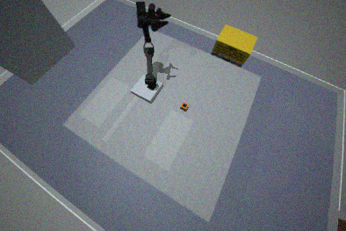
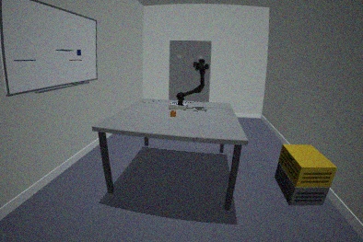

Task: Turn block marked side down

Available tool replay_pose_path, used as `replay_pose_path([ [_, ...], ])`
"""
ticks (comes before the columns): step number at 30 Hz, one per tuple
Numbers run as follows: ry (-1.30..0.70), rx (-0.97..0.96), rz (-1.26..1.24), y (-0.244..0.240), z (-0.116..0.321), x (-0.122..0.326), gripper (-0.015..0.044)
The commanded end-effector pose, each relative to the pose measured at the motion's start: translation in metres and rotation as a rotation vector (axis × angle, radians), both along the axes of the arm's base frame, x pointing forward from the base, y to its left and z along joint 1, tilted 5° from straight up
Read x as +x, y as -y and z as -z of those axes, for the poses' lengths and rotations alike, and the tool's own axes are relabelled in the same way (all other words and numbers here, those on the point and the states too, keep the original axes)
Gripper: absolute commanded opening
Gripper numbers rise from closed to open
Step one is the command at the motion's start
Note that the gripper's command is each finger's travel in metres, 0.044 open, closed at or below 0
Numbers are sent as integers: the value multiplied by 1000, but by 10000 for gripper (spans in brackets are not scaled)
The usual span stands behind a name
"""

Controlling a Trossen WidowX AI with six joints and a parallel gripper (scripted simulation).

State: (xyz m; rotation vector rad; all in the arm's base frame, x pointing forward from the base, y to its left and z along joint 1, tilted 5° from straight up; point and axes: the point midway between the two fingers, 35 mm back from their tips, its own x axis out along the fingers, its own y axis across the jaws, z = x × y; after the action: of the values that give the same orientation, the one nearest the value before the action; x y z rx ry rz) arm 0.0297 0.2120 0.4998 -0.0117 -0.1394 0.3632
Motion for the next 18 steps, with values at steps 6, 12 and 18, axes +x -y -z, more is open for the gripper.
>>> replay_pose_path([
  [6,-69,146,37,72,-22,34,440],
  [12,-187,268,89,144,-21,85,440],
  [18,-375,345,154,210,10,153,440],
])
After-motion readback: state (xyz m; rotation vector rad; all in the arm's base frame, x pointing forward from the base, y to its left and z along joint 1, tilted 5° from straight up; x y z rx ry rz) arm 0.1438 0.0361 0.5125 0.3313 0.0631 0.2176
